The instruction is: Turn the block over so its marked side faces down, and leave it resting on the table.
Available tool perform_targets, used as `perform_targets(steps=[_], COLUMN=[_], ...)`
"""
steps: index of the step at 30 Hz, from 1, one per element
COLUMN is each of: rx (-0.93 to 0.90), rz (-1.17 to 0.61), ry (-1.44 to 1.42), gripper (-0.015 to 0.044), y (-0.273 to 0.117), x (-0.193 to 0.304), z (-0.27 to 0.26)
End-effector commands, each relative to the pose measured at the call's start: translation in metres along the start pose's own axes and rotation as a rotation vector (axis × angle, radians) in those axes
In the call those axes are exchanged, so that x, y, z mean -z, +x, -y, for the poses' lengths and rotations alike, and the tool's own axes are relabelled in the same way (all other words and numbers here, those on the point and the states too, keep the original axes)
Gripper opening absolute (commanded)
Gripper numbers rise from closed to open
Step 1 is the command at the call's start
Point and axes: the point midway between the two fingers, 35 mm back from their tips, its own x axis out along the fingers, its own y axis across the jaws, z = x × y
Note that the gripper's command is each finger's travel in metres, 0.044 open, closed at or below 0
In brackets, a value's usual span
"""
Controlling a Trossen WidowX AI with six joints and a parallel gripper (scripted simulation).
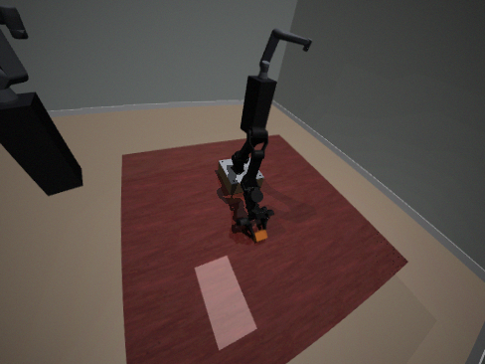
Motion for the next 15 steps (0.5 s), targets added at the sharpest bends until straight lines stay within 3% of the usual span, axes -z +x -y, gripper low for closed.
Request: perform_targets(steps=[1,15], rx=[-0.005,-0.006], rz=[0.024,0.19], ry=[0.008,-0.005], gripper=[0.0,0.0], y=[-0.002,-0.018], x=[0.014,0.017], z=[-0.002,-0.005])
